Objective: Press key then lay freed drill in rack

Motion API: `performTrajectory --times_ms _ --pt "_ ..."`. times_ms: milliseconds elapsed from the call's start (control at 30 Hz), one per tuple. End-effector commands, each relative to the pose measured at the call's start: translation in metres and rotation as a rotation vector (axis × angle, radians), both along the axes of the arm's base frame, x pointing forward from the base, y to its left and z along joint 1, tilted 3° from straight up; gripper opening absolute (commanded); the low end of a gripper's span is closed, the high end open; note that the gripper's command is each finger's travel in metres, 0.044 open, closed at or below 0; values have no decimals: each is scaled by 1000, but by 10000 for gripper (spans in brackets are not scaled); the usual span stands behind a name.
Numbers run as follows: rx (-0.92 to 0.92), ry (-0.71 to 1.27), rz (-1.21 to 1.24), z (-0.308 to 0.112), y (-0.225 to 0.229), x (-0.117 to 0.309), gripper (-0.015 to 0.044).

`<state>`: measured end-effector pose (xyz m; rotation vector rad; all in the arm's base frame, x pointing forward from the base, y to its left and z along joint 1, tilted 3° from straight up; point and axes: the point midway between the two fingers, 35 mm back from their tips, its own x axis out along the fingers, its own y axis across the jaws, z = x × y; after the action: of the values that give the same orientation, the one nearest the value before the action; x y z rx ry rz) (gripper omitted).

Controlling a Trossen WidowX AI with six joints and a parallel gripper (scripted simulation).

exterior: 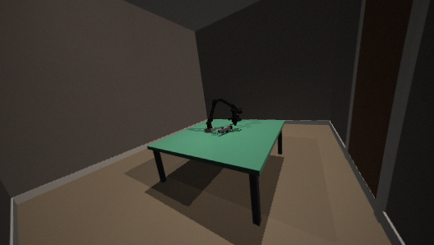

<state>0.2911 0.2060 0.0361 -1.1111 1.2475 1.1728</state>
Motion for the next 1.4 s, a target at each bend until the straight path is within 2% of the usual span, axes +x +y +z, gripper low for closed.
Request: performTrajectory --times_ms 0,500,1367 --pt "3 1 5 3 0 0 0" --pt "3 1 5 12 1 -2 0" --pt "4 5 5 13 15 -52 0"
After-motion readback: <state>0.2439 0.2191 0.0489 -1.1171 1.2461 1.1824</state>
